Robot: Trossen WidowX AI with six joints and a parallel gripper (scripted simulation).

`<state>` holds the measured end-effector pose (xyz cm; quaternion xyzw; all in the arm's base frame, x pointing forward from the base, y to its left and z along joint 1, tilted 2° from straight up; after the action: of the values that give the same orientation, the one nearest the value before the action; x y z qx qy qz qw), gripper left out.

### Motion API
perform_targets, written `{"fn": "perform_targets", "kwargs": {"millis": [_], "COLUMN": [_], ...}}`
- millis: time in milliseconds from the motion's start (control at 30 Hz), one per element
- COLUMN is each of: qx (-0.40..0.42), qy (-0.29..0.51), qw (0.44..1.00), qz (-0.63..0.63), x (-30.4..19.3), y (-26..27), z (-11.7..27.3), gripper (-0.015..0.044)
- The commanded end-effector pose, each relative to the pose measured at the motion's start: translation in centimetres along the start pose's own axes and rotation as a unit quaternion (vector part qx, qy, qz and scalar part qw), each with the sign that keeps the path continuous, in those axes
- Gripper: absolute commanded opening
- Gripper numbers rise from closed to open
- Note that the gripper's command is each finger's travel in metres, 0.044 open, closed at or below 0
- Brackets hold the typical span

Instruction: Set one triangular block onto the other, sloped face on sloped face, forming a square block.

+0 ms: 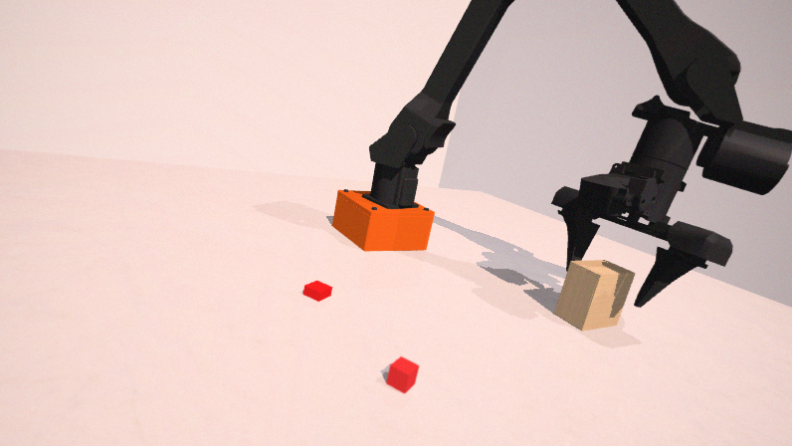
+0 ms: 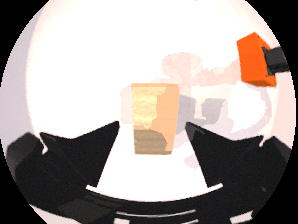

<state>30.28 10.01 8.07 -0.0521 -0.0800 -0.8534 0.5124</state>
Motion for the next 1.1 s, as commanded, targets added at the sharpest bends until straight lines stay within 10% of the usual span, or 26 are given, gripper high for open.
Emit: {"fn": "perform_targets", "kwargs": {"millis": [0, 233, 1067], "qx": [0.001, 0.0, 0.006], "qy": [0.001, 0.002, 0.004], "qw": [1.0, 1.0, 1.0], "qz": [0.0, 0.0, 0.002], "x": [-0.2, 0.0, -0.1], "y": [0.2, 0.0, 0.2], "z": [1.6, 10.8, 10.5], "gripper": [0.044, 0.044, 0.044]}}
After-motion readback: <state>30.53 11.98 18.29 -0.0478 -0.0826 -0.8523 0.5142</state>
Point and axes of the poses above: the point midway between the two fingers, 35 mm back from their tips, its own z axis back along the fingers, its own y axis across the jaws, x = y × z, the point moved 6 cm from there along z, back along the fingers, and after that the axes turned 15 degrees about -z, right-handed, at the moved point
